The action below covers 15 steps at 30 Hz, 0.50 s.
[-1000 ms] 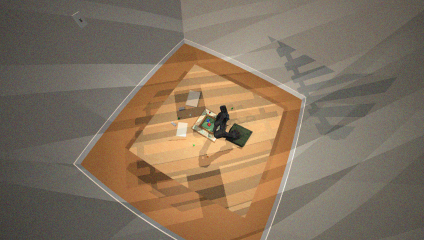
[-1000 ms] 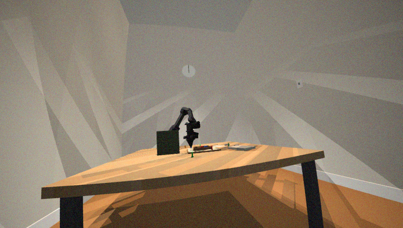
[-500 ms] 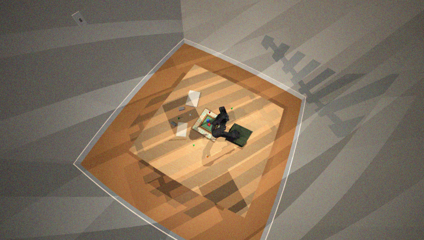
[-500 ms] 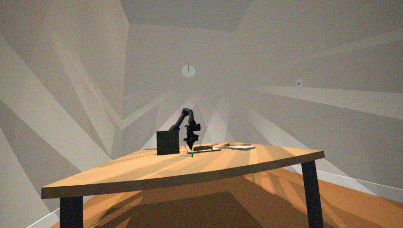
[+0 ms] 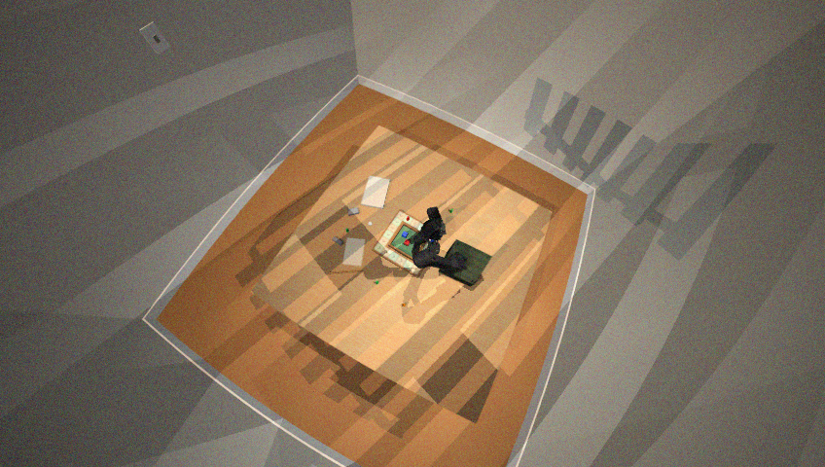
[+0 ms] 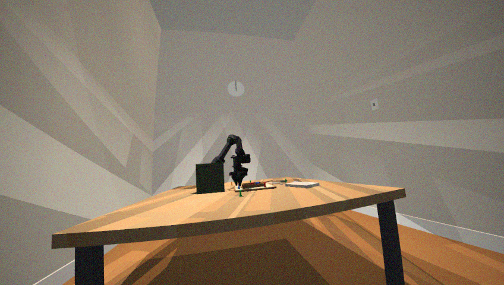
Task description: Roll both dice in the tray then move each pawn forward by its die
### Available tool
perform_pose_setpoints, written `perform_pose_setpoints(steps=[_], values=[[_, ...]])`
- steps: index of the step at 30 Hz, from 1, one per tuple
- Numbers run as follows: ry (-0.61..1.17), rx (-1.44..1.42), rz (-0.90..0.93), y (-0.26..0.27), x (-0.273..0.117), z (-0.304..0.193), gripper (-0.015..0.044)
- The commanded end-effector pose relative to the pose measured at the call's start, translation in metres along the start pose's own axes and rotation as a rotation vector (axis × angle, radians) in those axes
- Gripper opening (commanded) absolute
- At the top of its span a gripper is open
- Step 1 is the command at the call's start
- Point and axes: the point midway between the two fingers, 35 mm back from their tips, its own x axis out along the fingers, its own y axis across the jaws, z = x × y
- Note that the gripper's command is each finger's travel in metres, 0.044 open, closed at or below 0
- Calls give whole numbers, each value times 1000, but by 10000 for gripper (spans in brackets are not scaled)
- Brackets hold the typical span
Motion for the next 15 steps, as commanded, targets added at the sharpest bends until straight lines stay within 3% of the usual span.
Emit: perform_pose_setpoints(steps=[1,4,8,15], values=[[-6,-3,-11,-4,-34,2,368],[-7,-3,-9,-3,-43,1,440],[-7,25,-9,0,-49,4,440],[-7,322,-6,53,-119,32,440]])
